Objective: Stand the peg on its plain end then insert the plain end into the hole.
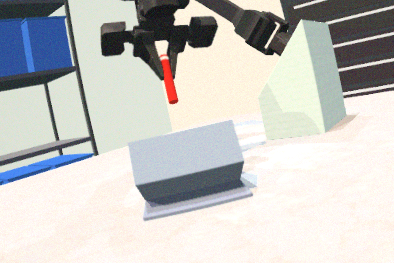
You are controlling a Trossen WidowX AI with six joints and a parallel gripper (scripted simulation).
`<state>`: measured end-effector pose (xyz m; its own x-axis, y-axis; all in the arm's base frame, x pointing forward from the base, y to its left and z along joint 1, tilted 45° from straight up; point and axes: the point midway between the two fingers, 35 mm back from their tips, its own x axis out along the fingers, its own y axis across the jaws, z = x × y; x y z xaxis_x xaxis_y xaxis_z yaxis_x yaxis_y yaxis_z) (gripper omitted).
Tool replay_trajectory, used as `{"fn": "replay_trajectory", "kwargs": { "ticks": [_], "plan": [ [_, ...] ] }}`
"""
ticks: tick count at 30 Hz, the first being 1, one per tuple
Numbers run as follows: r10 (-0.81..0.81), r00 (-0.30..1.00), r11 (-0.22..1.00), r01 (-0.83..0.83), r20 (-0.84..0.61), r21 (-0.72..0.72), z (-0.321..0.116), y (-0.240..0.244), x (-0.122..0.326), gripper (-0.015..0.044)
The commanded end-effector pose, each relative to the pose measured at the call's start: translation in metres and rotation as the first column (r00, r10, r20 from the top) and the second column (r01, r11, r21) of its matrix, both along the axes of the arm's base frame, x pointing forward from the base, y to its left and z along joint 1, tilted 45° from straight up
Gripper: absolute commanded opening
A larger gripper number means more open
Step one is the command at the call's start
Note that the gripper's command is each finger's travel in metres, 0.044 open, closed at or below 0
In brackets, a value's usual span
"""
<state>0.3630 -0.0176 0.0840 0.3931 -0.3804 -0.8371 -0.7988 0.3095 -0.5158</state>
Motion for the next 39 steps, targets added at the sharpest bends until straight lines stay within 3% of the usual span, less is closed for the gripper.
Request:
{"fn": "replay_trajectory", "kwargs": {
  "ticks": [1, 39],
  "plan": [
    [0.013, 1.0, 1.0, -0.013, 0.0, 0.004, -0.005, 0.0, 0.004, 0.0],
    [0.037, 0.999, 0.999, -0.037, 0.011, 0.011, -0.047, -0.016, 0.03, 0.0]
  ]
}}
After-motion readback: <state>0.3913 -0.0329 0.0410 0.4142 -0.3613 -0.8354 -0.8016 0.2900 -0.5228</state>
